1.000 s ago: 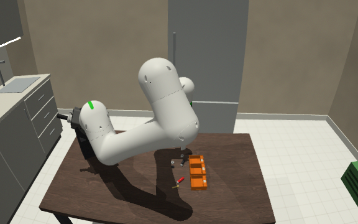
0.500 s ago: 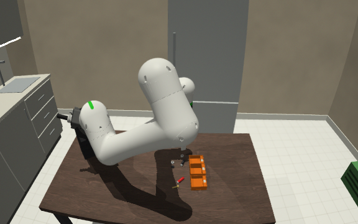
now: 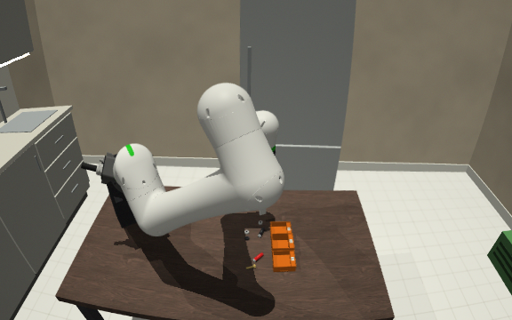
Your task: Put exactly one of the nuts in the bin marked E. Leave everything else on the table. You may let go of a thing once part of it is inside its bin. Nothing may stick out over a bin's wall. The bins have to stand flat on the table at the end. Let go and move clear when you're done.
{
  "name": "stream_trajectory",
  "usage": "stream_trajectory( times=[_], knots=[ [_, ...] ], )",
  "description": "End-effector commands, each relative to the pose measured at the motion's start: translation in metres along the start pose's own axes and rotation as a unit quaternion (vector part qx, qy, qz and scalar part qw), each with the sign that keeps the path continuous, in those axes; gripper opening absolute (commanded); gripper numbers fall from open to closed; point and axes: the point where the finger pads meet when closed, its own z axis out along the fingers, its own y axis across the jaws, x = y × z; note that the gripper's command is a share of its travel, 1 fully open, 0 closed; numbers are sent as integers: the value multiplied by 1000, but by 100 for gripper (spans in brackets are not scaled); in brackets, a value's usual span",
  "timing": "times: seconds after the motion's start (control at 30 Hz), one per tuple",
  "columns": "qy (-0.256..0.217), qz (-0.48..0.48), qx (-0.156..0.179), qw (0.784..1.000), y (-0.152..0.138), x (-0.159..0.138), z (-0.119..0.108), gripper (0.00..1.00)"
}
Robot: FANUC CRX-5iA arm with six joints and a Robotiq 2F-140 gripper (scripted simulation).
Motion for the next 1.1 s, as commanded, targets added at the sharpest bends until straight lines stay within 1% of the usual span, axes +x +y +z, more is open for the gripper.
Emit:
stream_trajectory(
  times=[0.0,0.3,0.67,0.73,0.83,1.07],
  knots=[
    [0,0,0,1000,0,0,0,19],
    [0,0,0,1000,0,0,0,19],
    [0,0,0,1000,0,1,44,19],
    [0,0,0,1000,0,1,44,19],
    [0,0,0,1000,0,1,56,19],
    [0,0,0,1000,0,1,60,19]
  ],
)
